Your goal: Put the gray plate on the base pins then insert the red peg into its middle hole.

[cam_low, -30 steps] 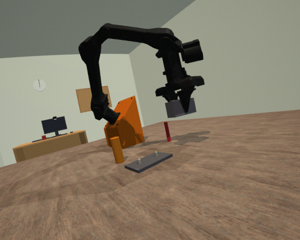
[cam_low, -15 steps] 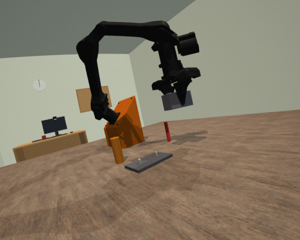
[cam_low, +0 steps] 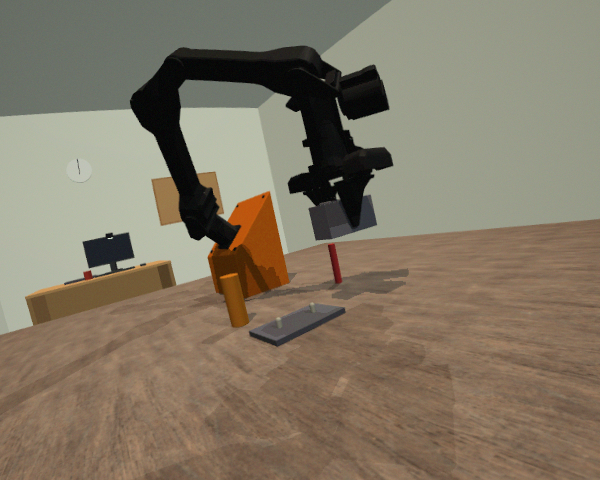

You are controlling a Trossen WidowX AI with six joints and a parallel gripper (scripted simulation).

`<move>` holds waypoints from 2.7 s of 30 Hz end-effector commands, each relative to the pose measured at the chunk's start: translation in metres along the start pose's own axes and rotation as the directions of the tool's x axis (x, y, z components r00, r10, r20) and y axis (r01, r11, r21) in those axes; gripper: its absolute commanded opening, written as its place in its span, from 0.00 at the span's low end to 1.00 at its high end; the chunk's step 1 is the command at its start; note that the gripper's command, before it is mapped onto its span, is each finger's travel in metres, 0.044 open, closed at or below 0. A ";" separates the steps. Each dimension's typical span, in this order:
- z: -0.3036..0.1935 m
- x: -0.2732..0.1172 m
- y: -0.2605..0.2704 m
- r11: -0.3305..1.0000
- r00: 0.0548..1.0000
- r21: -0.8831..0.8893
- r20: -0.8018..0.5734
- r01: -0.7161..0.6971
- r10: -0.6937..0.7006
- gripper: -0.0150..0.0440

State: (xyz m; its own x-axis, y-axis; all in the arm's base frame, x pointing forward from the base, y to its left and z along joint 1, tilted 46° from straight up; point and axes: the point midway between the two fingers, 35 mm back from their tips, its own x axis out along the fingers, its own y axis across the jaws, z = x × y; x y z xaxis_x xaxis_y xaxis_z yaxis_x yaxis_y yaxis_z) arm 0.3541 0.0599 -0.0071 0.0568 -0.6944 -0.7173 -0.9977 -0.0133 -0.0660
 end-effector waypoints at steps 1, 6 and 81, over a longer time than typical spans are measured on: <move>-0.012 0.003 -0.003 1.000 1.000 -0.003 0.000 0.006 -0.006 0.25; -0.027 0.010 -0.004 1.000 1.000 -0.015 0.000 0.007 -0.007 0.25; -0.119 0.056 0.003 0.996 1.000 -0.085 -0.030 0.003 -0.005 0.25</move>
State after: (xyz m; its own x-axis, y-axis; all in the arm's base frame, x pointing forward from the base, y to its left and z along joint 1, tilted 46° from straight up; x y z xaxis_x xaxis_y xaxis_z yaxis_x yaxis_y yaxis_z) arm 0.3499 -0.0614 0.0363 0.0620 -0.7117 -0.6997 -0.9970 -0.0762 -0.0108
